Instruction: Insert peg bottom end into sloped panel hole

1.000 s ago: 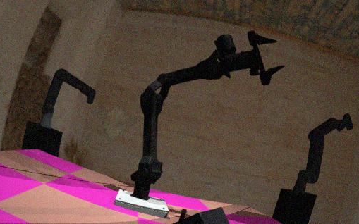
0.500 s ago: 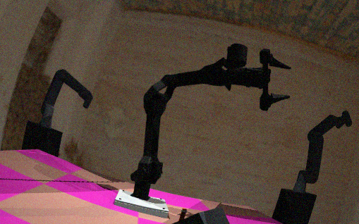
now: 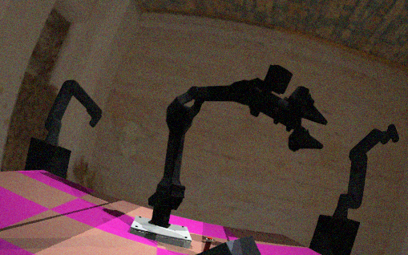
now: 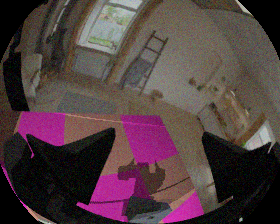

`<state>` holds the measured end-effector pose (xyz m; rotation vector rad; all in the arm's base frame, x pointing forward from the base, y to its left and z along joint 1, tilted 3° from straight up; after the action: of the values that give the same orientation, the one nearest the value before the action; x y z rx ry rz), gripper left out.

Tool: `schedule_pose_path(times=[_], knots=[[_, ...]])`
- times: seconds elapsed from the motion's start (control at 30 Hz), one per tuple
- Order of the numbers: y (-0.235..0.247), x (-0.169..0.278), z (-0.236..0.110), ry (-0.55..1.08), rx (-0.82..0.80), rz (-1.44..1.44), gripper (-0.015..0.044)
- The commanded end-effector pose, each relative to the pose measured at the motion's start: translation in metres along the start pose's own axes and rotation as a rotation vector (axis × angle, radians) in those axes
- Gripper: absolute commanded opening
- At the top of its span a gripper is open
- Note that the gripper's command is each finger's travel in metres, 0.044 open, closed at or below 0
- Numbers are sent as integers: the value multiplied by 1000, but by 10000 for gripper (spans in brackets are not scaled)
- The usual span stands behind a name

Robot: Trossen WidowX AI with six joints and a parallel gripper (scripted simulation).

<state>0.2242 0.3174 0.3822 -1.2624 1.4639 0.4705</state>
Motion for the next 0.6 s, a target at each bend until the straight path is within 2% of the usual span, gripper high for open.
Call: schedule_pose_path(times=[0.0,0.57], knots=[[-2,27,7,109,4,113,440],[-6,134,10,555,112,624,440]])
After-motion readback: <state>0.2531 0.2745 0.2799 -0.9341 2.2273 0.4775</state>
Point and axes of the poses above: the point midway between the two fingers, 35 mm back from their tips, its own z axis out along the fingers, its own y axis across the jaws, x = y × z, the point moved 5 cm from there along -z, back along the fingers, and after that the axes turned 12 degrees about z, right-handed, at the moved point
